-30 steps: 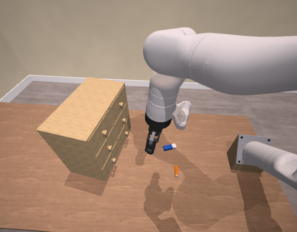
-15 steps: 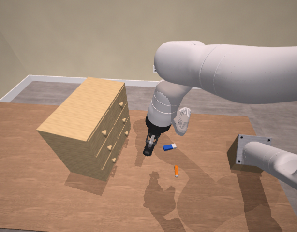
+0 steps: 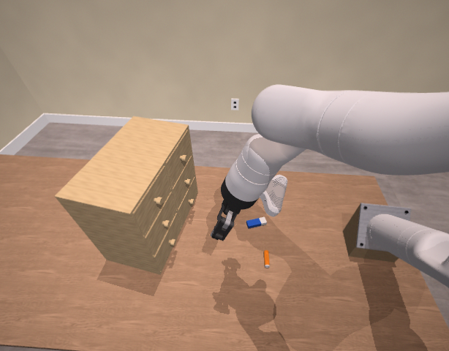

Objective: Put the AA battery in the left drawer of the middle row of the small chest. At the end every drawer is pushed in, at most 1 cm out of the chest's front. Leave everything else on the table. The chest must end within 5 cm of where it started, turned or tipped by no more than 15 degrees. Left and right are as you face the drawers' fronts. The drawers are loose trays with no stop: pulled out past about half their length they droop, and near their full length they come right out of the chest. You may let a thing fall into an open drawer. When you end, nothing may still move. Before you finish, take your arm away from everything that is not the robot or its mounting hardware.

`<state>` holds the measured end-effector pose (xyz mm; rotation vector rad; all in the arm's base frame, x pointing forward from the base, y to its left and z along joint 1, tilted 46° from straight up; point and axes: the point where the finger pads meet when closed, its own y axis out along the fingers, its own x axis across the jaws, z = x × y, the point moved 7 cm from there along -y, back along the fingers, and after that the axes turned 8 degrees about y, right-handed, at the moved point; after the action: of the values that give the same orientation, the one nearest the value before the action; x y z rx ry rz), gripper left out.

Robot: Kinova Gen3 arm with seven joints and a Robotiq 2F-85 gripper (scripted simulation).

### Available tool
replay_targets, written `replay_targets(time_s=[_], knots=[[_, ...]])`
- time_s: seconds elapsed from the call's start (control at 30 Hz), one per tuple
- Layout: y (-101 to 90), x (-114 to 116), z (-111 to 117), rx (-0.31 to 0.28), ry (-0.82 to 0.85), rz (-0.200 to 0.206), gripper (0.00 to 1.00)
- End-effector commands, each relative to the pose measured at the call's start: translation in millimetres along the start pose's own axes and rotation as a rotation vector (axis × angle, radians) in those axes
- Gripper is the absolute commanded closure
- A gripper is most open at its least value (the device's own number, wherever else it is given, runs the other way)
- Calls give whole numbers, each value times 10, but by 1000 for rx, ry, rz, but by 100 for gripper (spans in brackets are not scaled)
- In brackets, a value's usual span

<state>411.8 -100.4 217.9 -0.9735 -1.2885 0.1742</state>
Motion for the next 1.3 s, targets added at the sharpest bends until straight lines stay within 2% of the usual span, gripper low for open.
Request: replay_targets(time_s=[0.0,0.27,0.33,0.83,1.27], knots=[[33,-24,17,-34,-5,0,0],[156,-31,34,-104,-9,-11,0],[156,-31,34,-104,-9,-11,0],[329,-28,46,-210,-14,-27,0],[424,-27,49,-269,-7,-37,0]])
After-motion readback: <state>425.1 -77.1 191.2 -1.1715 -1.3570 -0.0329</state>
